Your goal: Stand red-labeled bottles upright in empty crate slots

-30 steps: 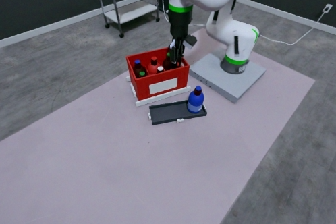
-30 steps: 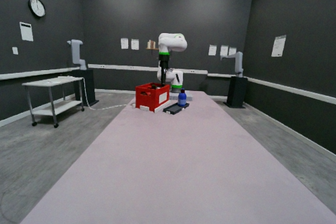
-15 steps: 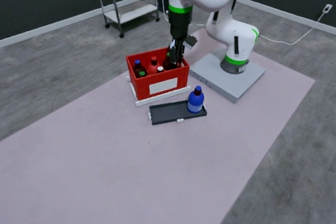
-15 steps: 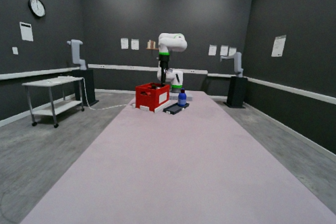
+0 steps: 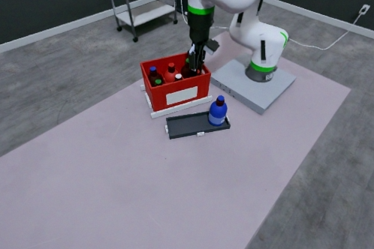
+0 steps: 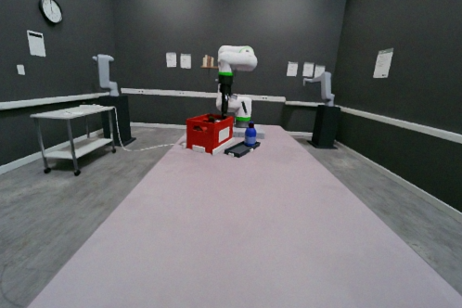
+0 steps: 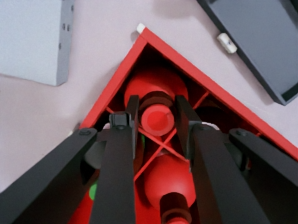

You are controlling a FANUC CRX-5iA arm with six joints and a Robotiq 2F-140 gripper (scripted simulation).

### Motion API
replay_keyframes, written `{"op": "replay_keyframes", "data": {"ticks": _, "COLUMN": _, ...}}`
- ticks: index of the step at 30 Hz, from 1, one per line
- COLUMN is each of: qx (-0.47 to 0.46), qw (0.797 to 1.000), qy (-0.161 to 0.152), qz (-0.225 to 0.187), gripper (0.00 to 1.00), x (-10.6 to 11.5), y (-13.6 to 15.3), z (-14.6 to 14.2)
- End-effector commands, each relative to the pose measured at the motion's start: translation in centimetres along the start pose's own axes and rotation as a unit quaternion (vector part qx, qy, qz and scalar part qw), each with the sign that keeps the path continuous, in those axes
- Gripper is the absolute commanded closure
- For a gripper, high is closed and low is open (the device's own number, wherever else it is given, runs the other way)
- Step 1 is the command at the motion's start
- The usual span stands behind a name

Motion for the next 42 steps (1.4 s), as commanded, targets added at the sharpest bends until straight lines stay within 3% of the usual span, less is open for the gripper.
{"op": "replay_keyframes", "data": {"ticks": 1, "qx": 0.0, "qw": 1.0, "qy": 0.001, "qz": 0.0, "gripper": 0.9, "x": 0.07, "y": 0.02, "z": 0.04}}
{"op": "replay_keyframes", "data": {"ticks": 22, "qx": 0.0, "qw": 1.0, "qy": 0.001, "qz": 0.0, "gripper": 0.9, "x": 0.07, "y": 0.02, "z": 0.04}}
{"op": "replay_keyframes", "data": {"ticks": 23, "qx": 0.0, "qw": 1.0, "qy": 0.001, "qz": 0.0, "gripper": 0.56, "x": 0.07, "y": 0.02, "z": 0.04}}
{"op": "replay_keyframes", "data": {"ticks": 42, "qx": 0.0, "qw": 1.0, "qy": 0.001, "qz": 0.0, "gripper": 0.56, "x": 0.07, "y": 0.02, "z": 0.04}}
Point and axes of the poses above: the point where the finger pads meet when closed, its own x axis back along the fingers, its own z axis across the jaws, y = z × x, the point moved 7 cm from there along x, back along the fingers, and after that the axes turned 15 degrees about -x, right-handed, at the moved point
